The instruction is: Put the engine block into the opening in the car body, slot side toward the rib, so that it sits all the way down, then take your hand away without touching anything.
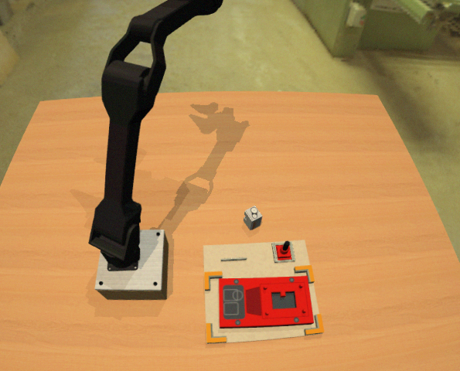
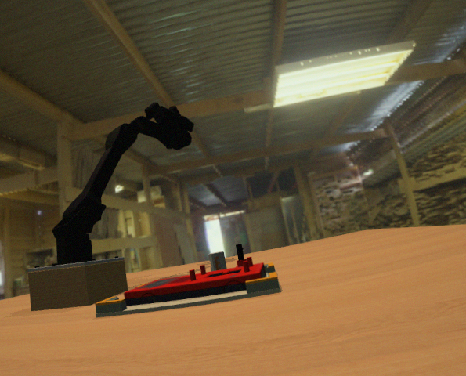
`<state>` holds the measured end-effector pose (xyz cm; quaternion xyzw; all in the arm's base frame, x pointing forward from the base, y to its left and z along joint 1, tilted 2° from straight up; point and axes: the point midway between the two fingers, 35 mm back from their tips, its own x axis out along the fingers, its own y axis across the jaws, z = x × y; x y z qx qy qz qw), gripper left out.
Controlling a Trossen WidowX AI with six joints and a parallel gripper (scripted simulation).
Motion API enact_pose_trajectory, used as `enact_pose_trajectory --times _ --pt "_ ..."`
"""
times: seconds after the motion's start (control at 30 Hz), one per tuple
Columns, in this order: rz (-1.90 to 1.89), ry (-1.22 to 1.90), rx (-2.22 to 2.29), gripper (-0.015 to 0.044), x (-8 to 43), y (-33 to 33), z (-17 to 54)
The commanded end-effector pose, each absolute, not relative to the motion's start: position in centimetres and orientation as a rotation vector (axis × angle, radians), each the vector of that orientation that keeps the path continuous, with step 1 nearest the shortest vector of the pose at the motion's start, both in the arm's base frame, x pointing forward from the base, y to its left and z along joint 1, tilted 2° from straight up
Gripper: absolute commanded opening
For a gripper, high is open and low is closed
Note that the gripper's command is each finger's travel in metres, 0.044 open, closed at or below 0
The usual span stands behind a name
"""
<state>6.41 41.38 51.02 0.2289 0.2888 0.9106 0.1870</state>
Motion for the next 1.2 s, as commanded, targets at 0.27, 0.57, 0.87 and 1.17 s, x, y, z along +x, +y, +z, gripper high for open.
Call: enact_pose_trajectory --times 0.27,0.57,0.87,1.17 --pt "2.448 0.797 0.779 0.0440 9.7 42.5 51.4" --pt "2.244 0.761 0.930 0.0440 14.8 44.0 50.8" --pt "2.003 0.720 1.022 0.0440 20.3 44.9 49.0" --pt "1.742 0.689 1.046 0.0440 25.8 45.0 45.9"
